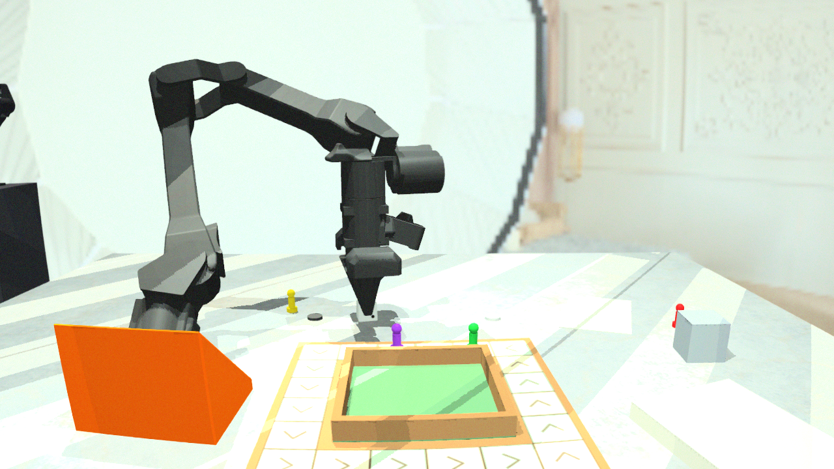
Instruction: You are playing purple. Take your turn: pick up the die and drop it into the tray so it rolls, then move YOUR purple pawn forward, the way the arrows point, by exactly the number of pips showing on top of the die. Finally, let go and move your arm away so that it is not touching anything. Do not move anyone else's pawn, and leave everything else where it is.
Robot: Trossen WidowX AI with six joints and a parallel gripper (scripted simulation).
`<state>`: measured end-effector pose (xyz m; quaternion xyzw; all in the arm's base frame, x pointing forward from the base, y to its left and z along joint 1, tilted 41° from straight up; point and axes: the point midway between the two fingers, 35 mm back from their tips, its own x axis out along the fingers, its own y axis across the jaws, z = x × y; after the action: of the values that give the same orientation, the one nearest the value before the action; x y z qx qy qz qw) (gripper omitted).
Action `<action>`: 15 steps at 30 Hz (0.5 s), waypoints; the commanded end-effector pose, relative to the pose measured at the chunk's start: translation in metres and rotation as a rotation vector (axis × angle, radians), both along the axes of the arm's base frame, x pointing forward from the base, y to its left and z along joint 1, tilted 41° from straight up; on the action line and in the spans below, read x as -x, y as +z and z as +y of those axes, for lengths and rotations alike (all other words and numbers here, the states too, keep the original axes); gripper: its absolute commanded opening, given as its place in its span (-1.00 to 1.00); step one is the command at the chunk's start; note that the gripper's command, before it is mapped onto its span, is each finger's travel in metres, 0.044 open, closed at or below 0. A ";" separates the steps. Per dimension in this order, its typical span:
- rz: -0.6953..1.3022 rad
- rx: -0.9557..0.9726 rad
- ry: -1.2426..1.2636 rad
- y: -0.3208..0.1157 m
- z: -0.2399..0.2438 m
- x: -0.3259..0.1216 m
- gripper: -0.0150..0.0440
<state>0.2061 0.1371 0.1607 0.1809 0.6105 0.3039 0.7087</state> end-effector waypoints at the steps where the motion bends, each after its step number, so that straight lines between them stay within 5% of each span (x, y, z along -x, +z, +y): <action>1: -0.011 0.004 -0.010 0.016 -0.013 -0.002 -0.49; 15: -0.032 0.006 -0.050 0.072 -0.059 0.012 -0.49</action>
<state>0.1996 0.0867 0.2189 0.1863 0.6001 0.2865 0.7232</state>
